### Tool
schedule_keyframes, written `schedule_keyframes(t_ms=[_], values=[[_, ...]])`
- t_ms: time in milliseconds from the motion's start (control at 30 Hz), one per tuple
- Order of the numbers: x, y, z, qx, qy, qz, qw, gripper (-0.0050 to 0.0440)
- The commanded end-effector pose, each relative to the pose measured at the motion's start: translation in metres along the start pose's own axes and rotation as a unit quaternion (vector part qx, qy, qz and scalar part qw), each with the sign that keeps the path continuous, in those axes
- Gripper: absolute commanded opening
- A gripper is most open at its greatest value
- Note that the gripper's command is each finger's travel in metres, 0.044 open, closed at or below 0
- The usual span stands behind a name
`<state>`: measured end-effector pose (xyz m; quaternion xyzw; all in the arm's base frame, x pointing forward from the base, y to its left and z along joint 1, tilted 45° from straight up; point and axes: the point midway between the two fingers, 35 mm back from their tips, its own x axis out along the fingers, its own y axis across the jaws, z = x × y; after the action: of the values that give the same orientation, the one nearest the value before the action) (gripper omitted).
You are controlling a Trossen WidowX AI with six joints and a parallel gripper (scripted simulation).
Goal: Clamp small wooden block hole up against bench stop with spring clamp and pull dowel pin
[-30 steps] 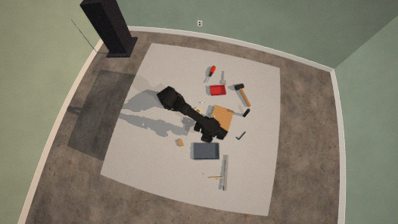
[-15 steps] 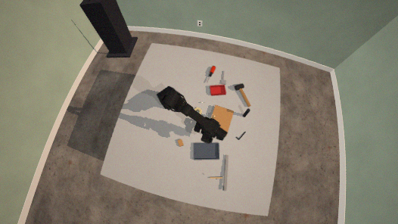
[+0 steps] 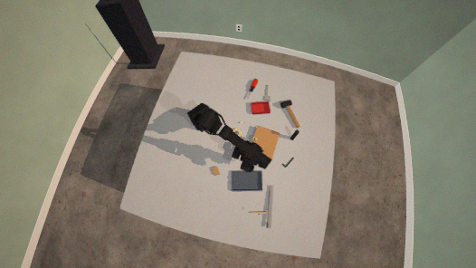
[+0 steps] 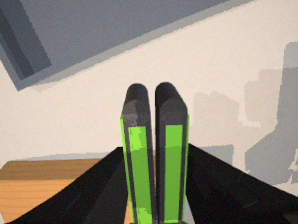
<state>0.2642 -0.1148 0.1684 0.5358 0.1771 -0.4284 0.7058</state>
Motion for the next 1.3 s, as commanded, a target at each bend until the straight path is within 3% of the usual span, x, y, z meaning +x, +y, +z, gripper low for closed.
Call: schedule_keyframes(t_ms=[0,1267], values=[[0.007,-0.004,-0.002,-0.002,0.004,-0.007,1.0,0.0],[0.035,-0.006,0.001,-0.003,0.002,-0.005,1.0,0.0]])
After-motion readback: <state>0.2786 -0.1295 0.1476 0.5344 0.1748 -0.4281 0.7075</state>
